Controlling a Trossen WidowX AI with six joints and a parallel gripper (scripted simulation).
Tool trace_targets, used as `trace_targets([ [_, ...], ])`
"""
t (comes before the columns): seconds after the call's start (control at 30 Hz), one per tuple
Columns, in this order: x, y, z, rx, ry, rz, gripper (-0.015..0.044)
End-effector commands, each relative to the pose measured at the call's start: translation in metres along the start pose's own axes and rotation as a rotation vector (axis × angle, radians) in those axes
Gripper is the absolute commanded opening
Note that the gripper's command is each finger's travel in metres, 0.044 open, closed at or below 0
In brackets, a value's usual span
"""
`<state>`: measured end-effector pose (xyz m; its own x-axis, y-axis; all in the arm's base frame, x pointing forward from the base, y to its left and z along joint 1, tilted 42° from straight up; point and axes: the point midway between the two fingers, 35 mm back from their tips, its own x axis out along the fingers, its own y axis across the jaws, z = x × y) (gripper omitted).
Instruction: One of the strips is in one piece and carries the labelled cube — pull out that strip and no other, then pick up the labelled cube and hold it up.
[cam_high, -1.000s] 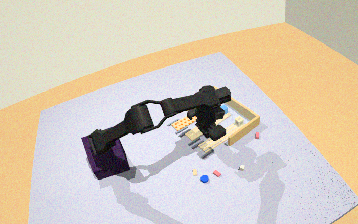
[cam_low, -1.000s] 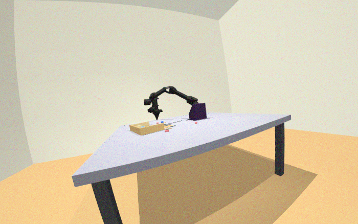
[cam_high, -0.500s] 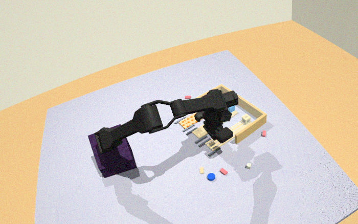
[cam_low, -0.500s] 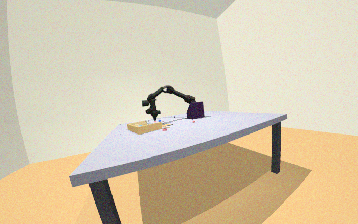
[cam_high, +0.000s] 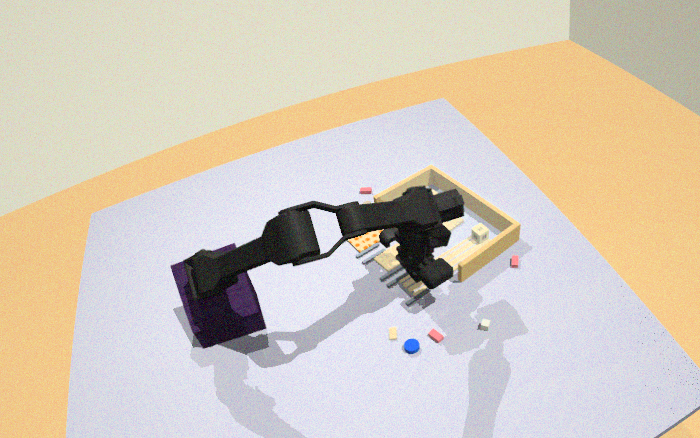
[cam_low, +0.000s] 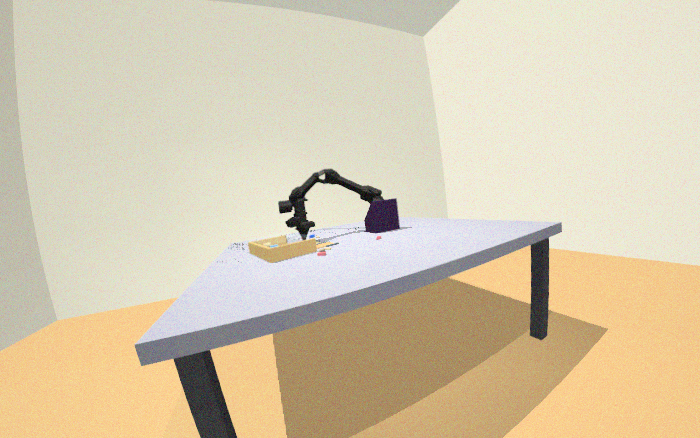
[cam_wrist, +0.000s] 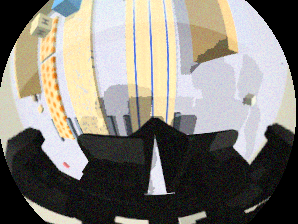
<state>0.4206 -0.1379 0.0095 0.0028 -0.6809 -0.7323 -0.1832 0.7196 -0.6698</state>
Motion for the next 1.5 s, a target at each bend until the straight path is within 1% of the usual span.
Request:
trace_targets([
  [0.0,0.0032,0.0021,-0.0003,-0.008,-0.002,0.006,0.0],
  [1.47,0.0064,0.0027,0.0017,-0.007,-0.002,0.006,0.0],
])
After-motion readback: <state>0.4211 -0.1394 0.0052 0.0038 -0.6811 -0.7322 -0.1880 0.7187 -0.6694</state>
